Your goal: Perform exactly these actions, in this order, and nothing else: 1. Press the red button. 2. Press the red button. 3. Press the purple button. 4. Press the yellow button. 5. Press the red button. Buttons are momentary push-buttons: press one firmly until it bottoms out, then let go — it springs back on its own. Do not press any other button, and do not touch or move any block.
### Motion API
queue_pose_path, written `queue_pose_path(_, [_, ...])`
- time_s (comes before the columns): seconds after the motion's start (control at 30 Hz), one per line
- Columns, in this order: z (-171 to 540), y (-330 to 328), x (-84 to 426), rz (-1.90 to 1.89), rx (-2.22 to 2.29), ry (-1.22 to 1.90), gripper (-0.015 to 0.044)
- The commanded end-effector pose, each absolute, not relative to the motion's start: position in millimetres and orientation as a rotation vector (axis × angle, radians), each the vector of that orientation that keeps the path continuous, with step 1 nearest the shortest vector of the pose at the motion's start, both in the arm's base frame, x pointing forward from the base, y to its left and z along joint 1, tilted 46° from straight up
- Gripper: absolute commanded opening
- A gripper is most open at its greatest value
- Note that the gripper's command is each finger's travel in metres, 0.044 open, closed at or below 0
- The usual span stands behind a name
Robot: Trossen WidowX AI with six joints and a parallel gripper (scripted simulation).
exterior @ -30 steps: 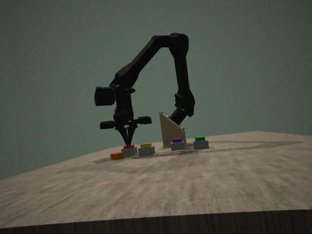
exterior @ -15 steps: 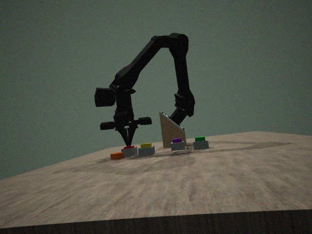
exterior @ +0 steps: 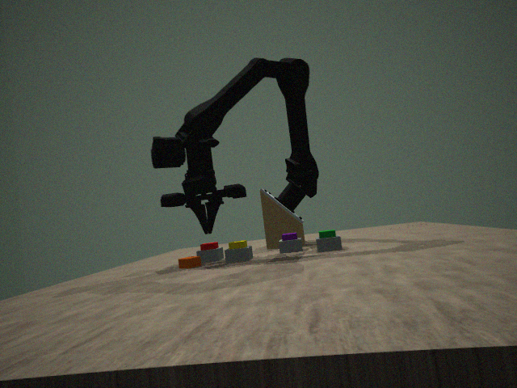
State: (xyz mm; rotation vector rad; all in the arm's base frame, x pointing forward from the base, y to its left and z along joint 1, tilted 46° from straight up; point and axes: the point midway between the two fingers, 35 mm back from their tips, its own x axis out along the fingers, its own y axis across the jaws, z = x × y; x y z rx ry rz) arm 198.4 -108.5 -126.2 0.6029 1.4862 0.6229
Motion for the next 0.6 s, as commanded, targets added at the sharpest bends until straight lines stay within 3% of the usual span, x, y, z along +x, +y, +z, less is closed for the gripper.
queue_pose_path(0.0, [-125.0,-110.1,198.9,0.622,0.595,1.485,0.002])
queue_pose_path(0.57, [-144.9,-90.1,198.8,0.623,0.596,1.485,0.002])
